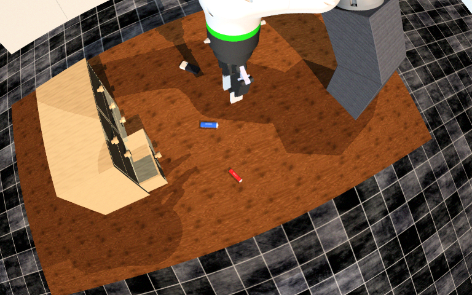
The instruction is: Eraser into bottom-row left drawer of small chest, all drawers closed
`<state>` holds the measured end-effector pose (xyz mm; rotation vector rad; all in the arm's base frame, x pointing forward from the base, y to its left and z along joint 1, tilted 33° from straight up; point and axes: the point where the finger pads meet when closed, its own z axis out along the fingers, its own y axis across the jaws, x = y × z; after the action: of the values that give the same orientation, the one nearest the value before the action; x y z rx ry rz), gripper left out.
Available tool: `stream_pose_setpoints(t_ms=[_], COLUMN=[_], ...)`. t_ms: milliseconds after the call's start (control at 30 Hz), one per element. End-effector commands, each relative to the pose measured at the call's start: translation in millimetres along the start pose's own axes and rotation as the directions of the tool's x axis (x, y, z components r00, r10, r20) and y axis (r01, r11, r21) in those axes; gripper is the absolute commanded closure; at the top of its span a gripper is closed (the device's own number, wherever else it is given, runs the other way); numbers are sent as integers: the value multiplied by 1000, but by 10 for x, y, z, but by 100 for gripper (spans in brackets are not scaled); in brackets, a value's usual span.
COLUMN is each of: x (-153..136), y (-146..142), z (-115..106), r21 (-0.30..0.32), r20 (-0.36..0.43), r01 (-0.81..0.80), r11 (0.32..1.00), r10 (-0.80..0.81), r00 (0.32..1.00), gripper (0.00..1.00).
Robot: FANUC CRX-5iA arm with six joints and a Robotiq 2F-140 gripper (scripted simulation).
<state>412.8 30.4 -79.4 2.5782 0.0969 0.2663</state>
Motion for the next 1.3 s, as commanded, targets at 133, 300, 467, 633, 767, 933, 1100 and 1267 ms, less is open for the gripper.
stream_pose_setpoints(t_ms=[133,300,467,633,767,933,1100,1267], x=[8,8,10,67,191,314,470,526], y=[7,7,9,76,242,444,810,1022], z=[-5,-5,-3,45,161,299,540,677], r21=[-3,-3,-3,-2,0,-2,-12,-15], r20=[10,10,10,8,3,-2,-3,0], r01=[1,1,3,72,233,413,632,773], r11=[1000,1000,1000,997,972,911,775,634], r10=[-1,-1,-3,-72,-233,-413,-632,-773], r00=[1000,1000,1000,997,972,911,775,634], gripper=[80,80,80,80,80,80,80,80])
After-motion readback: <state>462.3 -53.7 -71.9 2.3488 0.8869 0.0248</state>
